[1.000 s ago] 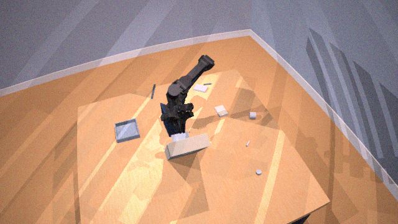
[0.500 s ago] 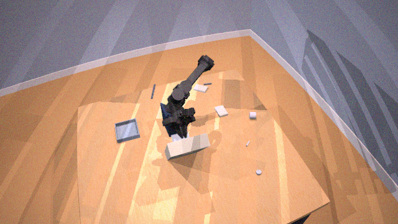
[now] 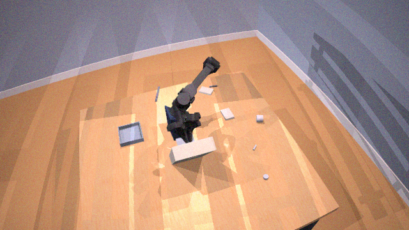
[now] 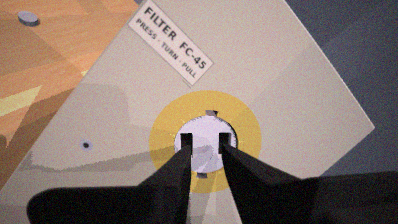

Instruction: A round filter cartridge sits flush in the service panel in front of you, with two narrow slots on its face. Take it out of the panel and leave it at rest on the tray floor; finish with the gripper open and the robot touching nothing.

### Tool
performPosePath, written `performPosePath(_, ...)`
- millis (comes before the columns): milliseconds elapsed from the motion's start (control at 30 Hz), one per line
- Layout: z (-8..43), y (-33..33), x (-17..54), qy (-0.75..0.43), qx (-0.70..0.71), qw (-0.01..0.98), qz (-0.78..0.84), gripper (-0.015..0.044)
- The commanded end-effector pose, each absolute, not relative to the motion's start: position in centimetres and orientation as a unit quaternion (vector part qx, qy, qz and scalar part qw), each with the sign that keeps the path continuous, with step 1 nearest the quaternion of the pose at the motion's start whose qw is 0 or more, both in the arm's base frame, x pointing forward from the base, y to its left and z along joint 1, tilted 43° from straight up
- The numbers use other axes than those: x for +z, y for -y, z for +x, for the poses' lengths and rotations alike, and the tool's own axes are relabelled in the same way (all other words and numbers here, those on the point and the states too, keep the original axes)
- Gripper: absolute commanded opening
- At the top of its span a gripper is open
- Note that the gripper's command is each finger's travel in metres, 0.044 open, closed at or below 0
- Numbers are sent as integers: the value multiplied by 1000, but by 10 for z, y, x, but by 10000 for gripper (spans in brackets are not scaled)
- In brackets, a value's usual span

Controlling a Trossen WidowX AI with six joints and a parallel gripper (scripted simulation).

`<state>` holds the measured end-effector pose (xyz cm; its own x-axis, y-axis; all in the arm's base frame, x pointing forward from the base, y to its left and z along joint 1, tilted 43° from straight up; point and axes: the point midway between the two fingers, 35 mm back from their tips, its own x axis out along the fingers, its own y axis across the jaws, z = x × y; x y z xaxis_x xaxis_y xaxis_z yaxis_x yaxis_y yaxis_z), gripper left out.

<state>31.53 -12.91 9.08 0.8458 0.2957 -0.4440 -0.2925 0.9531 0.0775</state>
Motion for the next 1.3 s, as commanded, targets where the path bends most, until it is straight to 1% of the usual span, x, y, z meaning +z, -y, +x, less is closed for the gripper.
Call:
performPosePath(0, 315, 130, 89, -234, 151, 960, 5, 105)
performPosePath(1267, 319, 129, 89, -233, 151, 960, 5, 105)
